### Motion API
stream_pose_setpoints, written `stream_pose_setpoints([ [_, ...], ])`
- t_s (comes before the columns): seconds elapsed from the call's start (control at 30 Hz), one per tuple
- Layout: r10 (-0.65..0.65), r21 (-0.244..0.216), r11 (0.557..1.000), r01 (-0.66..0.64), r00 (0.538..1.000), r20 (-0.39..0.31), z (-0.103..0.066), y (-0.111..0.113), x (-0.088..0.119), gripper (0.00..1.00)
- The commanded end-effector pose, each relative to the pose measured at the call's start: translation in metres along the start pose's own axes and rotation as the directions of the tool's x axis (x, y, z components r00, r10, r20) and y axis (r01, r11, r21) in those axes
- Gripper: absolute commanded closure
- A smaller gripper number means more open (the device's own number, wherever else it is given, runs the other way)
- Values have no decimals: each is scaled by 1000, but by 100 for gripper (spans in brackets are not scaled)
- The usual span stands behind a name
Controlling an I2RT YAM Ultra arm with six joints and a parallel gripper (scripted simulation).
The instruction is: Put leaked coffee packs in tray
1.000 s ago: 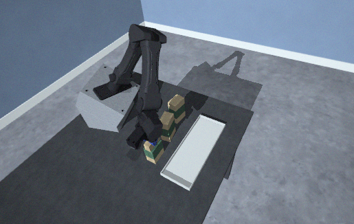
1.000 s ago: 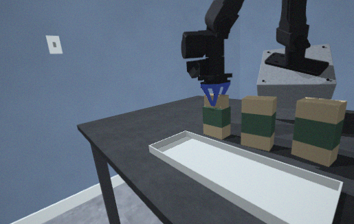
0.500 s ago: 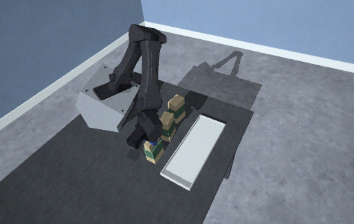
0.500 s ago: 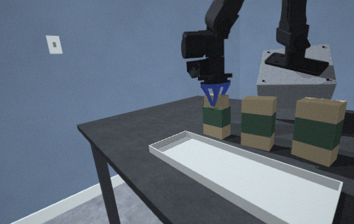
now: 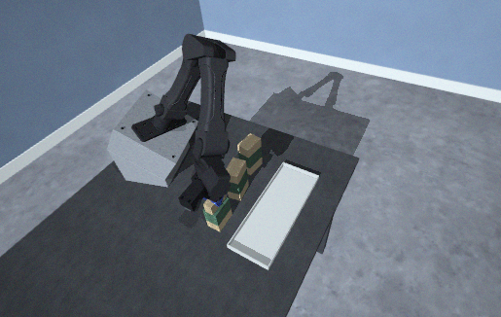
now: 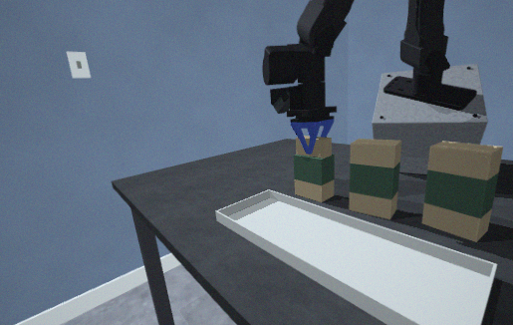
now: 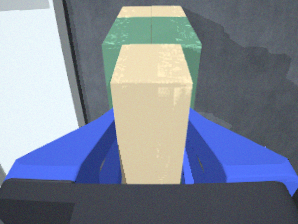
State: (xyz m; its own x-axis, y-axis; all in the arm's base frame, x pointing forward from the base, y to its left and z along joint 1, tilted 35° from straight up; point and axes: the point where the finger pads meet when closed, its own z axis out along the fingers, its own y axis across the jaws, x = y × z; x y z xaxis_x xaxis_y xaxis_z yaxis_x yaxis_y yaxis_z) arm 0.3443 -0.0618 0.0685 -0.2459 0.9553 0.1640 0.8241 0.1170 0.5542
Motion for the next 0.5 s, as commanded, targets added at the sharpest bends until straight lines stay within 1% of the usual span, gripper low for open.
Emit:
stream_pose_setpoints([
  [0.0, -9, -28, 1000, 9, 1000, 24, -17, 10, -5, 74],
  [0.1, -9, -30, 1000, 9, 1000, 21, -25, 10, -5, 74],
  [0.37, -9, -29, 1000, 10, 1000, 22, -53, 9, -4, 74],
  [0.43, -9, -29, 1000, 10, 1000, 22, -53, 9, -4, 74],
  [0.47, -9, -29, 1000, 10, 1000, 22, -56, 9, -4, 74],
])
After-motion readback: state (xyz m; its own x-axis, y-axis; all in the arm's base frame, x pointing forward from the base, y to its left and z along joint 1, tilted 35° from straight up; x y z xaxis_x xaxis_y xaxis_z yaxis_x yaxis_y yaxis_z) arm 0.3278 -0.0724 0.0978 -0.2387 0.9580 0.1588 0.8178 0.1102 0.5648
